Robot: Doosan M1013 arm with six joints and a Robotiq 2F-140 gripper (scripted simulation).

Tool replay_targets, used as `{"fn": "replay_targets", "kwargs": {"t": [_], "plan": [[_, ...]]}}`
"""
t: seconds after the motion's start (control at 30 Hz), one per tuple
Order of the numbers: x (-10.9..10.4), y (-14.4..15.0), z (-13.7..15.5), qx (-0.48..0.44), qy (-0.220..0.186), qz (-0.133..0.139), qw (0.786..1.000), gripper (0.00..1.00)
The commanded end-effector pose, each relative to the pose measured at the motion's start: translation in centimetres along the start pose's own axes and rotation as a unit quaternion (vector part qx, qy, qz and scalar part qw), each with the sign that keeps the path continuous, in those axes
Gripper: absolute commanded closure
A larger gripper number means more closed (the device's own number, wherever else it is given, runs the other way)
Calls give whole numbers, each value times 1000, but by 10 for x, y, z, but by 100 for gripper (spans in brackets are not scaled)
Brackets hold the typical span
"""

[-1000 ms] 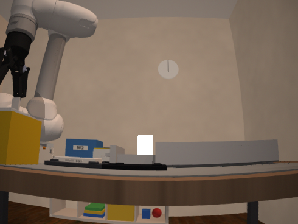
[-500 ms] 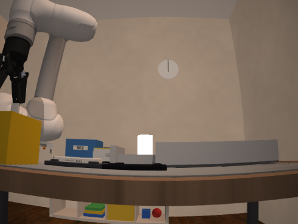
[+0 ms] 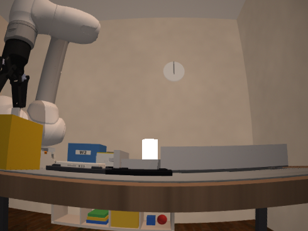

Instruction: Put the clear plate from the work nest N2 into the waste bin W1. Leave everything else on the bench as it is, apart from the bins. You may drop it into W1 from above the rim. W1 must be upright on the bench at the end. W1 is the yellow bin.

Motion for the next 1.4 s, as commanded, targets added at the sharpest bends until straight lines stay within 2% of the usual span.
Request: {"fn": "replay_targets", "kwargs": {"t": [0.0, 0.23, 0.27, 1.13, 1.37], "plan": [[0, 0, 0, 0, 0, 0, 1000, 90], [0, 0, 0, 0, 0, 0, 1000, 90], [0, 0, 0, 0, 0, 0, 1000, 30], [0, 0, 0, 0, 0, 0, 1000, 30], [-7, 0, 0, 0, 0, 0, 1000, 30]]}}
Point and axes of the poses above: the point where the finger pads meet when closed, its own x axis out along the fingers, its own y axis across the jaws, z = x × y, the point moved 10 cm from there along -x, back along the fingers, and after that the axes turned 2 degrees about x, right-handed, at the moved point
